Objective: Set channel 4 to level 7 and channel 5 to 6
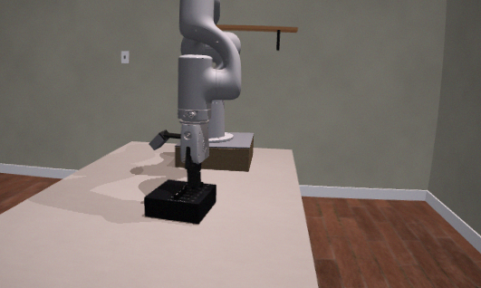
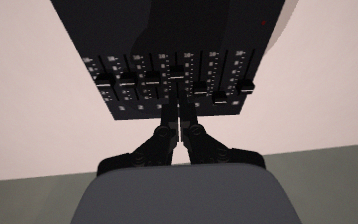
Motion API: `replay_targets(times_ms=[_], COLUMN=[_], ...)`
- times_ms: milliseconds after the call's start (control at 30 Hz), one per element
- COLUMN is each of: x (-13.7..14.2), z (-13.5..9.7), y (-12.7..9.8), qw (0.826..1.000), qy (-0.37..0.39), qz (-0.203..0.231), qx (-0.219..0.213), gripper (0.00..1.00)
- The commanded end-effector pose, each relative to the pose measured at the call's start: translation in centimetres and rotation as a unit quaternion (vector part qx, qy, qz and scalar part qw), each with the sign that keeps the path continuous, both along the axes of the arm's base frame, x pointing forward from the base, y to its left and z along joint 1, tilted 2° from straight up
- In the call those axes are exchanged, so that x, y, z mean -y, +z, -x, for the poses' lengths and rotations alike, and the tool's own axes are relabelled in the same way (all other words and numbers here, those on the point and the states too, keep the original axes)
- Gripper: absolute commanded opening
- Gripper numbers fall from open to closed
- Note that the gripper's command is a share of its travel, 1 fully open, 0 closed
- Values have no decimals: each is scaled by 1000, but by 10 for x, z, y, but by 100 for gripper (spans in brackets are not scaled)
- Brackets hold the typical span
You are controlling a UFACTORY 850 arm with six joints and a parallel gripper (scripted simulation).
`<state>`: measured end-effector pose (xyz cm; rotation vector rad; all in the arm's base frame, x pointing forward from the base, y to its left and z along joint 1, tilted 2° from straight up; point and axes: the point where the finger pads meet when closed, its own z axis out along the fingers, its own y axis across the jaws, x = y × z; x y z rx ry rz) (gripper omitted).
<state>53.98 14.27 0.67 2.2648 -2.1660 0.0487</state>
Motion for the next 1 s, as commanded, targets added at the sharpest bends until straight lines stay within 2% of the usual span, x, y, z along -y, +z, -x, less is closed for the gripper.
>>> replay_targets(times_ms=[0, 367, 867, 967], x=[-1, -1, -1, -7], z=[-1, 0, 0, 9], y=[11, 30, 31, 29], qw=[1000, 1000, 1000, 1000], qy=[0, 0, 0, 0], qz=[0, 0, 0, 0], qx=[1, 1, 1, 1], gripper=[0, 0, 0, 0])
